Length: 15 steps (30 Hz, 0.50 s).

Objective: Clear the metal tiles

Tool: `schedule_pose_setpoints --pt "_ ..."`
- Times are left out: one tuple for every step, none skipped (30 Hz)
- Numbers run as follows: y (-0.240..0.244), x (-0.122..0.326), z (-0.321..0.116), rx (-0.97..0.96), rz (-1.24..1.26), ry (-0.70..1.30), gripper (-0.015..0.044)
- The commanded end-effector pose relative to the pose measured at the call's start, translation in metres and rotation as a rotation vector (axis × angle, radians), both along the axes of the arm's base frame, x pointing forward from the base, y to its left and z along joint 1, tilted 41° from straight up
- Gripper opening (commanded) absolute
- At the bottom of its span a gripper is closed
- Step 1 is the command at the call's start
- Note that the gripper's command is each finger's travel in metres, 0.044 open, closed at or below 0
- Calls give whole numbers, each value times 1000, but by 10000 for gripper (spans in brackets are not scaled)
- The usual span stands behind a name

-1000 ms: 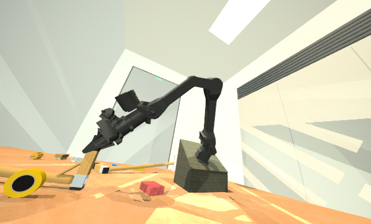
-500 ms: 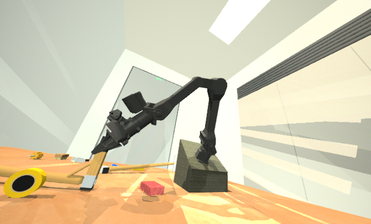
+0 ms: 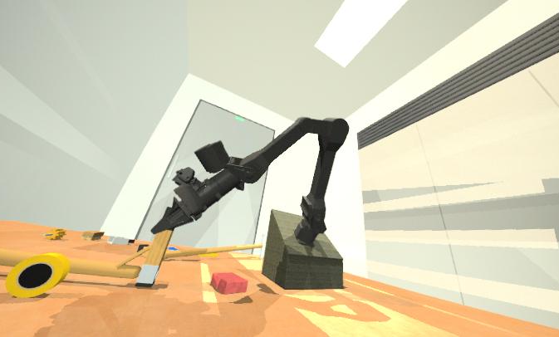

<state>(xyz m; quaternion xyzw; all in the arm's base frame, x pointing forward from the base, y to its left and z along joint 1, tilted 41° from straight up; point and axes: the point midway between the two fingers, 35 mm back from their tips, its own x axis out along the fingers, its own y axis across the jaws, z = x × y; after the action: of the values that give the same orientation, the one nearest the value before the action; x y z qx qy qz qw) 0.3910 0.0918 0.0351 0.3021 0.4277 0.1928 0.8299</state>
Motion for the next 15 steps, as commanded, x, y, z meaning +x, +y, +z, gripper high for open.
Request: schedule_pose_setpoints --pt "-3 -2 8 -3 -5 -30 0" --pt "-3 -4 8 -3 -6 -30 0" --pt "-3 -6 8 -3 -6 -30 0" --pt "-3 -7 8 -3 -6 -30 0" --pt "-3 -9 8 -3 -6 -30 0" --pt "-3 -10 8 -3 -6 -30 0" --pt "-3 -12 8 -3 -6 -30 0" --pt "-3 -14 8 -3 -6 -30 0" --pt "-3 -15 8 -3 -6 -30 0" --pt "-4 -17 7 -3 -6 -30 0" --pt "-4 -18 7 -3 -7 -30 0" --pt "-4 -20 7 -3 -7 -30 0" --pt "-4 -22 7 -3 -7 -30 0" --pt "-4 -23 7 -3 -7 -29 0" --pt "-4 -25 7 -3 -7 -29 0"
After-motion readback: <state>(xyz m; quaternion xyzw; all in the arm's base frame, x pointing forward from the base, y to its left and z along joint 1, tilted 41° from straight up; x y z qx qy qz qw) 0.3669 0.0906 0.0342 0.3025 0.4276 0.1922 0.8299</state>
